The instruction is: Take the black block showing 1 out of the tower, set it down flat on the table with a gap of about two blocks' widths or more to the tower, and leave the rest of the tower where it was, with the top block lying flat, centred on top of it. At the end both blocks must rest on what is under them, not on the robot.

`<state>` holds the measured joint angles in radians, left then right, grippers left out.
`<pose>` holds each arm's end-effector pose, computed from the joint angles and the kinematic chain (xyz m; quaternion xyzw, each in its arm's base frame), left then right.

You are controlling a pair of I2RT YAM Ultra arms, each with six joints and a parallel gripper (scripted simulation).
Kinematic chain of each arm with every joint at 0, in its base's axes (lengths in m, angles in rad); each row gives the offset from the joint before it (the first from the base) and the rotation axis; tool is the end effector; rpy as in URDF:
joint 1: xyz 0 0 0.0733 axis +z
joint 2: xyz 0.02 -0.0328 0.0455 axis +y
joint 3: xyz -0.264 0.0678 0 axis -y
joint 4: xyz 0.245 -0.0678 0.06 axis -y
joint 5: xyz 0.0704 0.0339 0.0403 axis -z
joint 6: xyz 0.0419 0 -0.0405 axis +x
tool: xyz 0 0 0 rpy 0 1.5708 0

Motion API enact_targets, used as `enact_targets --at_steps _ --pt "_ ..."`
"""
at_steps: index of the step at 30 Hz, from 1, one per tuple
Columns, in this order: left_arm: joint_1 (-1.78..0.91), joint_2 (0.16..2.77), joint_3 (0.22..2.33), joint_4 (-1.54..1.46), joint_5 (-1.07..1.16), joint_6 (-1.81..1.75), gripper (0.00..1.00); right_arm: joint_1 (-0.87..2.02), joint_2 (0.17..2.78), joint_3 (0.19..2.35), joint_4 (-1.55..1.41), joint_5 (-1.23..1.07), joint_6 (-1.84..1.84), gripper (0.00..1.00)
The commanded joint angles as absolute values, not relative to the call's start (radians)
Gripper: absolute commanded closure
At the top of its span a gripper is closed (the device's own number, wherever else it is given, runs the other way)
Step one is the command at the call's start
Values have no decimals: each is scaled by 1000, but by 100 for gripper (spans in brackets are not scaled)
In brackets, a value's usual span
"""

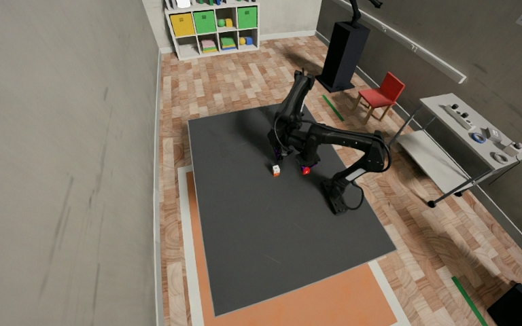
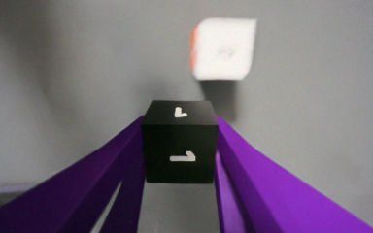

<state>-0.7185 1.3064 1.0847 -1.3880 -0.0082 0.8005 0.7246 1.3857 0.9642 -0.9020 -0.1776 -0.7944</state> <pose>0.1505 -0.1297 0.2661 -0.6885 -0.7250 -0.0033 0.0196 0.1790 0.1699 0.2245 -0.6885 0.7093 0.0837 0.1258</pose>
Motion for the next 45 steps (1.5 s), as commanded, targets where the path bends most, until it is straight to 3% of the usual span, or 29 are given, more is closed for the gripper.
enact_targets --at_steps 1,14,45 --pt "-725 1273 1093 -1388 -8 797 73 705 1334 881 -906 -175 -815 73" --pt "-725 1273 1093 -1388 -8 797 73 670 1192 664 -871 -193 -849 73" --pt "-725 1273 1093 -1388 -8 797 73 670 1242 578 -755 -186 -843 73"
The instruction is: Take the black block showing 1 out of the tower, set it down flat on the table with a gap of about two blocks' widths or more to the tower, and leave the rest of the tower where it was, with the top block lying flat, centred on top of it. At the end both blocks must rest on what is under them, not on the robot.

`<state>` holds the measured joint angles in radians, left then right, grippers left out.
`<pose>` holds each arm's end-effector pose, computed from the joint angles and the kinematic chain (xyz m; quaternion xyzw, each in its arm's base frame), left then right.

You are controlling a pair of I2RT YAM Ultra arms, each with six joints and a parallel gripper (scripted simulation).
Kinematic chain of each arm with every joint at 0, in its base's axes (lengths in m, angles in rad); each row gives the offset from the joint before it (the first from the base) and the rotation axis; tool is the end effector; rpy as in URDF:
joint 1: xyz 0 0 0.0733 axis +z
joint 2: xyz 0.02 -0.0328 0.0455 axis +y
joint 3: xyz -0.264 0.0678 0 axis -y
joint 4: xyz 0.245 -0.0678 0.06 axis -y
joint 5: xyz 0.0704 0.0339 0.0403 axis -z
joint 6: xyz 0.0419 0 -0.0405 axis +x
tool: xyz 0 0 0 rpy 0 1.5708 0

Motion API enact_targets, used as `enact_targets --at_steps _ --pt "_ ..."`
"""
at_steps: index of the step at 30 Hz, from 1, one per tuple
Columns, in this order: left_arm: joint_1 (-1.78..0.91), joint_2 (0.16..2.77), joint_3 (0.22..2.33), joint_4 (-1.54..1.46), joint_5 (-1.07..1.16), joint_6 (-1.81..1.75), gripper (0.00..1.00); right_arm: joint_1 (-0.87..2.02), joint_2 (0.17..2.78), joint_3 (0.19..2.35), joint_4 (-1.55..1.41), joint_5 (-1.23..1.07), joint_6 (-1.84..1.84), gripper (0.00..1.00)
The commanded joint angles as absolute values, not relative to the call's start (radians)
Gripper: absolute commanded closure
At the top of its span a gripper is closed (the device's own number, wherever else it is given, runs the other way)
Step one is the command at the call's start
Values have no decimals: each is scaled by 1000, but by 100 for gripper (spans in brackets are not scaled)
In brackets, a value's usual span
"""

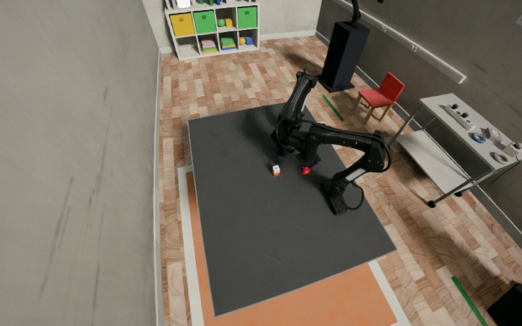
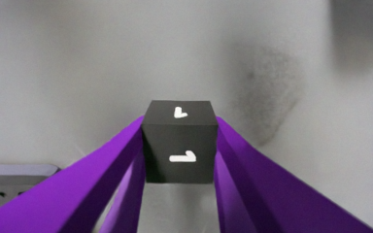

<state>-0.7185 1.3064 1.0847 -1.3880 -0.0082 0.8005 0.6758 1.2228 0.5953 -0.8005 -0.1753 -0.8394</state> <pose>0.1505 -0.1297 0.2661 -0.6885 -0.7250 -0.0033 0.0196 0.1346 0.1187 0.1612 -0.6873 0.7176 0.0812 0.0780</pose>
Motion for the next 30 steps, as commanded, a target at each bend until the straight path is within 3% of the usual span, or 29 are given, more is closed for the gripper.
enact_targets --at_steps 1,30 --pt "-725 1273 1093 -1388 -8 797 73 670 1243 578 -754 -186 -843 73" --pt "-725 1273 1093 -1388 -8 797 73 666 1267 535 -688 -187 -848 73"
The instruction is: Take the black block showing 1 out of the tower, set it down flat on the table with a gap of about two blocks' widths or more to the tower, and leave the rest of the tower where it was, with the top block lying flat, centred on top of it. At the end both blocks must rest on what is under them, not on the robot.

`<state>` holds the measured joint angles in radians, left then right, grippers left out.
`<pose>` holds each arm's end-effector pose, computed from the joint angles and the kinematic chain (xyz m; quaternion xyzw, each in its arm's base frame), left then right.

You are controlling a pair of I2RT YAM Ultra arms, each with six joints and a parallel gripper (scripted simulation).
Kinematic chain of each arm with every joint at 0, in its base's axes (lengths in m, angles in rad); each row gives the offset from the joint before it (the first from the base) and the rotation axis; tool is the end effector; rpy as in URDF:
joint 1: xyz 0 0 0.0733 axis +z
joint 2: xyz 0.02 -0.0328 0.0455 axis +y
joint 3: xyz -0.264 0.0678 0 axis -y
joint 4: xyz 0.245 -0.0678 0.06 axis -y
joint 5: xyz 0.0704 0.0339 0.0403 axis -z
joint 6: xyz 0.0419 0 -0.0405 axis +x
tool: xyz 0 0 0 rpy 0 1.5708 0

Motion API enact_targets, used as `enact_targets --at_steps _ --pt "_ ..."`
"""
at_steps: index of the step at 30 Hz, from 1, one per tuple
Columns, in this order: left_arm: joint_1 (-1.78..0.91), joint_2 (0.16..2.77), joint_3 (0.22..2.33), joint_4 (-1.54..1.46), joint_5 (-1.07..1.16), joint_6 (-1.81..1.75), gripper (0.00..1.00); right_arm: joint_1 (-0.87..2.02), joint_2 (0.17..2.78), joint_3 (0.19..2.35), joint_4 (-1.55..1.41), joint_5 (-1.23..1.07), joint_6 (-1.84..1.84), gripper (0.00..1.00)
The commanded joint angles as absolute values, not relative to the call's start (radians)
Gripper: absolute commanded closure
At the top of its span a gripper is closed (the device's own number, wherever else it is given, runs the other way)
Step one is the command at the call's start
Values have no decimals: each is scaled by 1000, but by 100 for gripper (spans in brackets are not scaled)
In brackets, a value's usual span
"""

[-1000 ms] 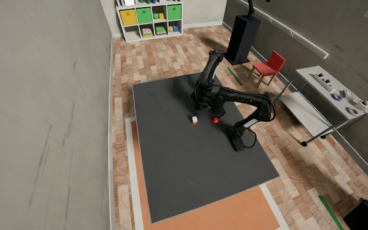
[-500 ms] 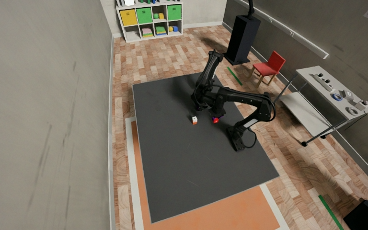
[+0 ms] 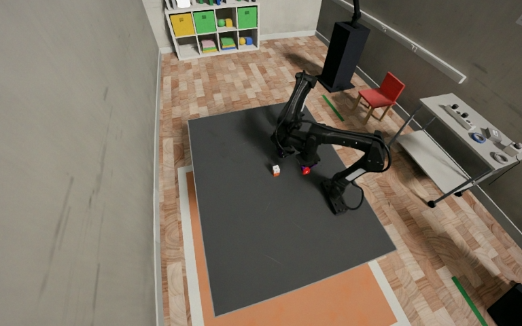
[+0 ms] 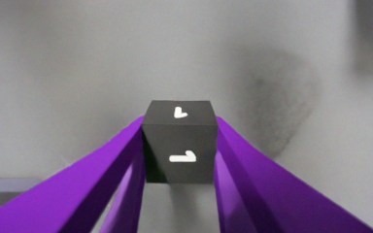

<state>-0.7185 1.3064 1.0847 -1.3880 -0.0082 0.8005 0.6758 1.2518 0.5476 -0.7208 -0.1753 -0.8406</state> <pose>0.1505 -0.1297 0.2661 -0.6885 -0.7250 -0.0033 0.0196 0.1342 0.1184 0.1461 -0.6878 0.7170 0.0810 0.0795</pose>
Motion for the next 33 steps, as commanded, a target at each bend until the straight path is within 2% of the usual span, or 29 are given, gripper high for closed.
enact_targets --at_steps 1,15,16,17,18,33 --pt "-725 1273 1093 -1388 -8 797 73 666 1267 535 -687 -187 -848 73" --pt "-725 1273 1093 -1388 -8 797 73 666 1272 531 -676 -187 -848 73" --pt "-725 1273 1093 -1388 -8 797 73 672 1264 541 -688 -187 -843 62" --pt "-725 1273 1093 -1388 -8 797 73 672 1264 541 -688 -187 -843 57" --pt "-725 1273 1093 -1388 -8 797 73 673 1259 532 -690 -195 -841 46" --pt "-725 1273 1093 -1388 -8 797 73 667 1151 592 -796 -200 -843 44"
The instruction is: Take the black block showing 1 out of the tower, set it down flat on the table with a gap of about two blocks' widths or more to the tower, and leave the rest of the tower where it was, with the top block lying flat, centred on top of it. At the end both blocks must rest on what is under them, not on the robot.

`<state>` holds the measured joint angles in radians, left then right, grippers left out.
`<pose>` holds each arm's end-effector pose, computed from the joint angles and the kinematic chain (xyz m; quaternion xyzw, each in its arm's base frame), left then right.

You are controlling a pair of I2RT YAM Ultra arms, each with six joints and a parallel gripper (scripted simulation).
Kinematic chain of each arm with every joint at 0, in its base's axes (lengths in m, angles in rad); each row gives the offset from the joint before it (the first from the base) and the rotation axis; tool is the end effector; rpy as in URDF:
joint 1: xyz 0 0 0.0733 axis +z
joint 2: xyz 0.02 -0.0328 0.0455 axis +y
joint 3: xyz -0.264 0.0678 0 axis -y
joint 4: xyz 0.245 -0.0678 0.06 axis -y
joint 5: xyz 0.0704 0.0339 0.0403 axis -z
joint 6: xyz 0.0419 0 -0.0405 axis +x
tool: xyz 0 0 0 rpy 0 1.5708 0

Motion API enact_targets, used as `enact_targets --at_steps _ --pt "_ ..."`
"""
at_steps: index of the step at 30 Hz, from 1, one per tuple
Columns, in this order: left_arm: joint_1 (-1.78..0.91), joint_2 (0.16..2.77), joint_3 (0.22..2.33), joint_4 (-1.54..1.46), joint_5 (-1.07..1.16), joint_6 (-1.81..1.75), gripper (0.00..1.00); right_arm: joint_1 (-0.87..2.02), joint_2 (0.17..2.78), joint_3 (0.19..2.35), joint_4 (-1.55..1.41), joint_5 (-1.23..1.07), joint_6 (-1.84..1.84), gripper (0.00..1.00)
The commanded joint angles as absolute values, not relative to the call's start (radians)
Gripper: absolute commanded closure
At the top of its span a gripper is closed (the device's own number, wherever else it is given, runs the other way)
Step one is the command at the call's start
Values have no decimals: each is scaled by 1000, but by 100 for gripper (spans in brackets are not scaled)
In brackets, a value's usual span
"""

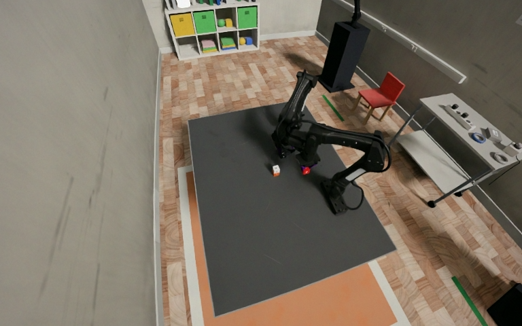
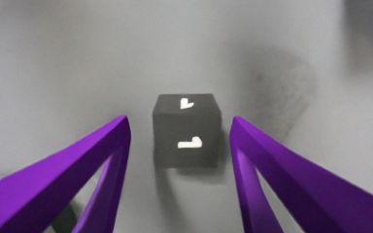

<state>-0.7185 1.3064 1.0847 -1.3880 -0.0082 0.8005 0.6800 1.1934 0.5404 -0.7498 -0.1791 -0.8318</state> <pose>0.1505 -0.1297 0.2661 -0.6885 -0.7250 -0.0033 0.0196 0.1285 0.1150 0.1529 -0.6862 0.7170 0.0825 0.0901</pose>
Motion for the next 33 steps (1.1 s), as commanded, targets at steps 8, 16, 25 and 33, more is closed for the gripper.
enact_targets --at_steps 8,16,25,33 --pt "-725 1273 1093 -1388 -8 797 73 631 1087 680 -952 -204 -878 0" --pt "-725 1273 1093 -1388 -8 797 73 597 1105 713 -1017 -199 -916 0" --pt "-725 1273 1093 -1388 -8 797 73 558 1032 763 -975 -178 -798 0" --pt "-725 1273 1093 -1388 -8 797 73 666 825 851 -1035 -148 -570 0"
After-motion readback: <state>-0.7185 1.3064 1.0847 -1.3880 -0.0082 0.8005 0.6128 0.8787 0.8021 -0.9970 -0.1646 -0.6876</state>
